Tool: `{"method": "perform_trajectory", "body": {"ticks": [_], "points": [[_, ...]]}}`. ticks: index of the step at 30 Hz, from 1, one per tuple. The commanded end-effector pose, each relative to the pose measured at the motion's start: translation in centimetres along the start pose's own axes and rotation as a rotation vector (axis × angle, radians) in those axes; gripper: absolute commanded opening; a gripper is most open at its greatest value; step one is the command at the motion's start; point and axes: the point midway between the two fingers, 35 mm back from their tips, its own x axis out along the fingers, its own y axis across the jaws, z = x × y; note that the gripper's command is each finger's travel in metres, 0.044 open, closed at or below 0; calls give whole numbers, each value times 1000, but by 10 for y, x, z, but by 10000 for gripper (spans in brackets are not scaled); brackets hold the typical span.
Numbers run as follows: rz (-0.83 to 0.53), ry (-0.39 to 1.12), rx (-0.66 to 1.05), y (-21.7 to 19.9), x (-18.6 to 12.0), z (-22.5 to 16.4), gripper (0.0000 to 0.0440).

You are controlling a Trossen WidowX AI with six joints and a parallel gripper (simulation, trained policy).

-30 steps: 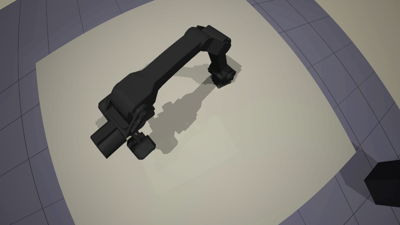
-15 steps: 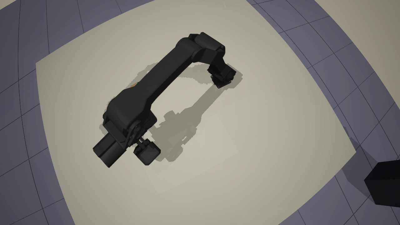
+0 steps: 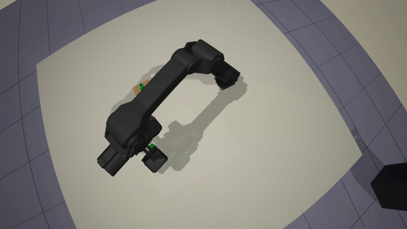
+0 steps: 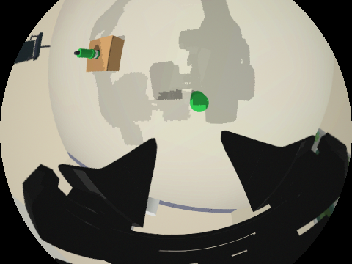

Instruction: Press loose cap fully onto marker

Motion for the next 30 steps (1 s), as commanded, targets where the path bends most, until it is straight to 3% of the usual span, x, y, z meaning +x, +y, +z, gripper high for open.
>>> {"method": "perform_trajectory", "body": {"ticks": [1, 30], "points": [[-23, -35, 1, -4, 10, 1, 320], [-183, -194, -5, -28, 68, 14, 286]]}}
